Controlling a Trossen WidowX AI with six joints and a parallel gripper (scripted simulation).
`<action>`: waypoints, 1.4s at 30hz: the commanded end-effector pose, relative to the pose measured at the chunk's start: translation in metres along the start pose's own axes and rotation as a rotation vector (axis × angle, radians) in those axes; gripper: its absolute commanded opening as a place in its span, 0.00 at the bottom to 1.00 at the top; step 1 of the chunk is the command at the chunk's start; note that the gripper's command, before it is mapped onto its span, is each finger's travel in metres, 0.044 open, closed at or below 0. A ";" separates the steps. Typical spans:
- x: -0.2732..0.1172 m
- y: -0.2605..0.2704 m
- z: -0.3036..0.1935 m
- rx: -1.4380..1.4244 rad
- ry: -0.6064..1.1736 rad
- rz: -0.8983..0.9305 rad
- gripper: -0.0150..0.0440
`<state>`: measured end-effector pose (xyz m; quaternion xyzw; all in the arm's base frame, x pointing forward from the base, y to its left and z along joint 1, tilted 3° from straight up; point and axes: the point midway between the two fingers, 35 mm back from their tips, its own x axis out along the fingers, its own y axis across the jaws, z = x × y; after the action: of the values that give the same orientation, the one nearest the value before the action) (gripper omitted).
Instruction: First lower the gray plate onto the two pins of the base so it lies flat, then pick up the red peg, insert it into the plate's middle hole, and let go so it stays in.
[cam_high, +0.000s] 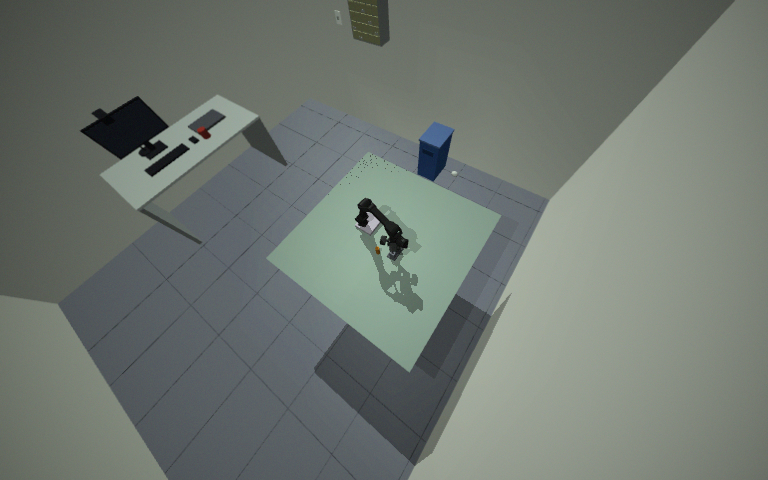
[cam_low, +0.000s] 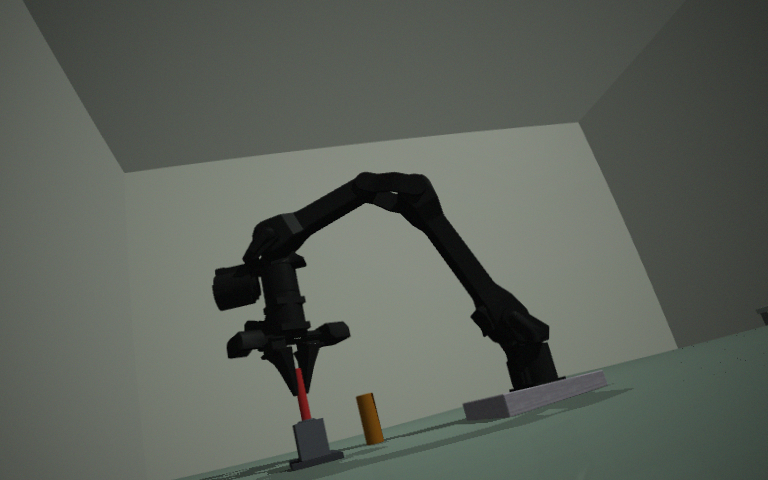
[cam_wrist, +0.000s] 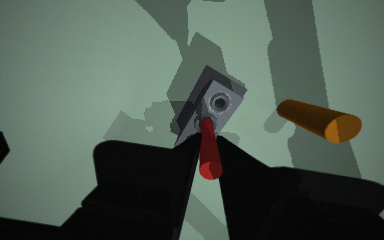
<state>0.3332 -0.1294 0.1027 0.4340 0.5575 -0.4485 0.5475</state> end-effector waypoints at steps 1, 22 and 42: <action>0.000 0.000 0.000 0.000 -0.001 0.001 0.25; 0.002 0.000 0.000 0.000 0.000 0.000 0.25; 0.002 0.000 0.000 0.000 0.000 0.000 0.51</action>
<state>0.3330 -0.1294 0.1006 0.4342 0.5574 -0.4485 0.5473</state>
